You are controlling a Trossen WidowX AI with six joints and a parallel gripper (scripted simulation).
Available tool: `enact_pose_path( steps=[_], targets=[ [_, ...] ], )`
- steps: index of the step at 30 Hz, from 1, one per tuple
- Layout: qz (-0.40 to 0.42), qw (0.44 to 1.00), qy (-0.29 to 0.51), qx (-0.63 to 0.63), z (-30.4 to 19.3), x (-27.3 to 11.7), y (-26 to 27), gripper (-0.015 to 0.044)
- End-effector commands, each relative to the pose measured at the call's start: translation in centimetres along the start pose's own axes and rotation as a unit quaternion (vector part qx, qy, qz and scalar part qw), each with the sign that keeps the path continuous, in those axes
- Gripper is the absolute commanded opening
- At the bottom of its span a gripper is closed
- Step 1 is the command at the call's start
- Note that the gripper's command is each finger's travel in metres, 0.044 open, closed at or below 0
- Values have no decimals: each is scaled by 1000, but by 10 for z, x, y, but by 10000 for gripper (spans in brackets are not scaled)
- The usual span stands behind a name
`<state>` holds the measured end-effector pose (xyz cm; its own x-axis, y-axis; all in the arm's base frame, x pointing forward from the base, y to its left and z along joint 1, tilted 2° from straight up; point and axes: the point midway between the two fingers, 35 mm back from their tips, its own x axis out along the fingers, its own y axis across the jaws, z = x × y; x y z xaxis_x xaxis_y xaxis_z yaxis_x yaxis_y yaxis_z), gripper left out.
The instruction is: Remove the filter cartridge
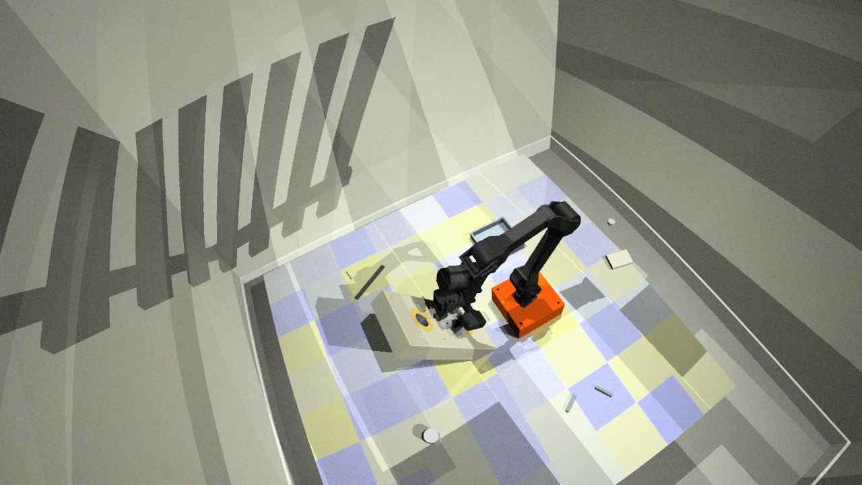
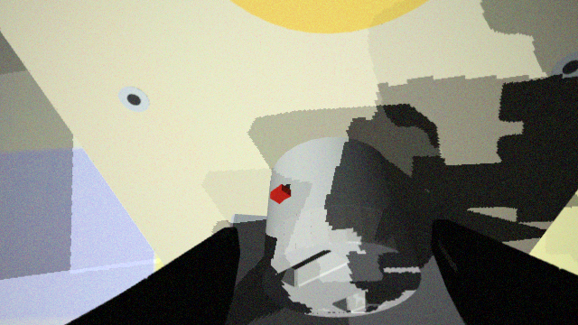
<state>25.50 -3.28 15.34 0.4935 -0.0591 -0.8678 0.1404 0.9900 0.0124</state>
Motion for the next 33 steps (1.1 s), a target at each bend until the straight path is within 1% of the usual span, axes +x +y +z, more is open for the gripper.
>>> enact_pose_path(
  steps=[1,2,4,14,21,28,33],
  targets=[
    [-2,1000,6,-2,-3,3,-1,305],
    [-2,1000,6,-2,-3,3,-1,305],
    [0,1000,1,0,0,1,0,252],
    [0,1000,1,0,0,1,0,186],
    [0,1000,1,0,8,-3,0,2],
    [-1,1000,1,0,23,-12,0,0],
    [-1,1000,1,0,27,-36,0,0]
  ],
)
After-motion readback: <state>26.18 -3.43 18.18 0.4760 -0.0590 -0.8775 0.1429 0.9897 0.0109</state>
